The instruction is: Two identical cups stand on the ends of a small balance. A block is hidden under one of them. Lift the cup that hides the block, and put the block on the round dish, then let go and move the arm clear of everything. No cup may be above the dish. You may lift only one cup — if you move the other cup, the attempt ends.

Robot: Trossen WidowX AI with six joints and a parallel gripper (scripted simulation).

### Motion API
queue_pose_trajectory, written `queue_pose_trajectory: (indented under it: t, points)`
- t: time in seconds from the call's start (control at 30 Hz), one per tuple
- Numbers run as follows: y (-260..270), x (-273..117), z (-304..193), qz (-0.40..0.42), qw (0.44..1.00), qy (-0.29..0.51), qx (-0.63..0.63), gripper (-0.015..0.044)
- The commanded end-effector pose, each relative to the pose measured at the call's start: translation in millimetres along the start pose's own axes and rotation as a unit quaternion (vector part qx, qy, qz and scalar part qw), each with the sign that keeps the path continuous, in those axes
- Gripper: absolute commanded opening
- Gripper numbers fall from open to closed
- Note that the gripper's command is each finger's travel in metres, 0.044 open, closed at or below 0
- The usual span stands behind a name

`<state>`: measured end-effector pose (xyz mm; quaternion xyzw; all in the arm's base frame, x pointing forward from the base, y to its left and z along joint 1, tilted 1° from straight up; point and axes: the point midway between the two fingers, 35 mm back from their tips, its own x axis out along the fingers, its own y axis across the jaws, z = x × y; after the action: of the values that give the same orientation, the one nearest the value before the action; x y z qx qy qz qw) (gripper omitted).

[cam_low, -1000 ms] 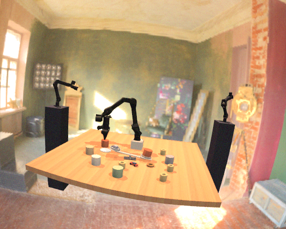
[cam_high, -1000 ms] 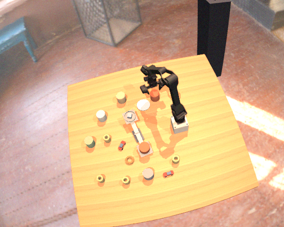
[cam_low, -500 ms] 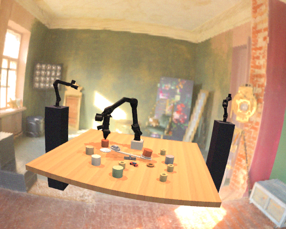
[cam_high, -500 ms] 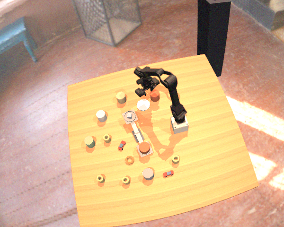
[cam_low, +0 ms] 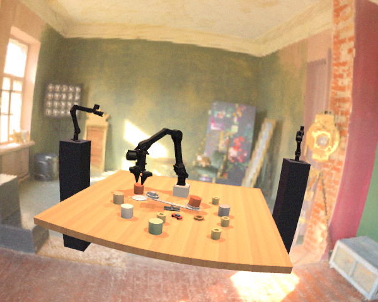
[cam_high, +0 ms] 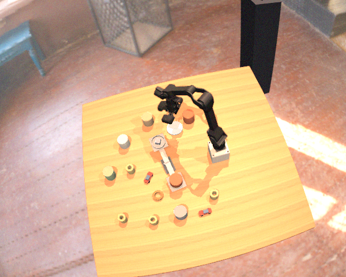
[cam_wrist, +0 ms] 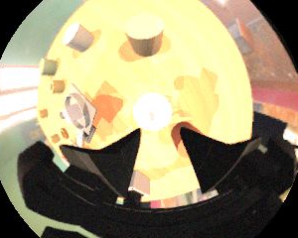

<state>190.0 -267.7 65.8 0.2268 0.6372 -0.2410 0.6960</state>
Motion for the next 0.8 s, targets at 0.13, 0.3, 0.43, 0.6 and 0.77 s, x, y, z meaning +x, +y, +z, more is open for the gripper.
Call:
queue_pose_trajectory:
  t: [0.13, 0.3, 0.43, 0.6, 0.77]
  points:
    - [27, -7, 14, 0.001, 0.99, -0.002, -0.141, 0.026]
    - [43, -10, 20, 0.003, 0.974, -0.001, -0.226, 0.026]
    - [57, -12, 24, 0.004, 0.956, 0.0, -0.293, 0.026]
    - [73, -15, 28, 0.006, 0.927, 0.002, -0.374, 0.026]
    - [91, -18, 31, 0.008, 0.893, 0.003, -0.451, 0.026]
